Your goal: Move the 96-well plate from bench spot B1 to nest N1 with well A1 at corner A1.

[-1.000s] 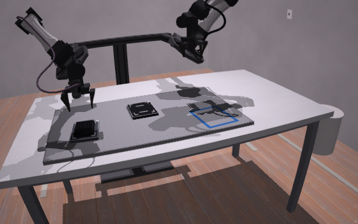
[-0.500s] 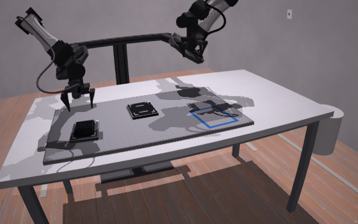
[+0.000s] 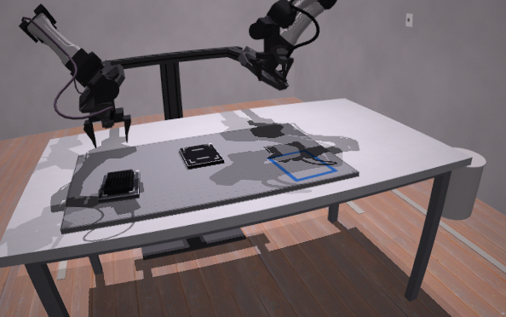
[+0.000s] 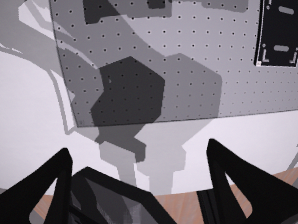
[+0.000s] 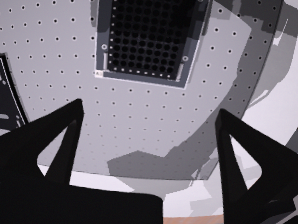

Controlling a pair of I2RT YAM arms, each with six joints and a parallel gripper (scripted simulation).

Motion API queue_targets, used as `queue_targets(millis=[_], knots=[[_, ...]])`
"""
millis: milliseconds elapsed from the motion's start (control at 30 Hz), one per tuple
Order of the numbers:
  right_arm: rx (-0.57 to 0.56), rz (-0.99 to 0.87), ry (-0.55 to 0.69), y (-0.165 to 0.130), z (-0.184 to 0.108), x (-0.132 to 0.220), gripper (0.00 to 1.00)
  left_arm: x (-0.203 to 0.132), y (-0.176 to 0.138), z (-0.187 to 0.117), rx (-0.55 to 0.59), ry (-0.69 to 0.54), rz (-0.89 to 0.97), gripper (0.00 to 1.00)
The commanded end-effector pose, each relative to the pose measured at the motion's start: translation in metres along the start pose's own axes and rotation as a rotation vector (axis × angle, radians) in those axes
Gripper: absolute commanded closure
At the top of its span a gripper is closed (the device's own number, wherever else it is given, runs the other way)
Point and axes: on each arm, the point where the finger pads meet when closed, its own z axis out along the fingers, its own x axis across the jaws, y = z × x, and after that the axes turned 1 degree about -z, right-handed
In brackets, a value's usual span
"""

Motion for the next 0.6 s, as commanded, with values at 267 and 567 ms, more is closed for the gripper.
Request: queue_targets(millis=[267, 567], knots=[[-0.015, -0.008, -0.004, -0.038, -0.035, -0.005, 0.0, 0.001, 0.001, -0.001, -0.003, 0.004, 0.004, 0.0], [-0.011, -0.009, -0.005, -0.075, -0.059, -0.012, 0.0, 0.001, 0.001, -0.001, -0.003, 0.004, 0.004, 0.0]])
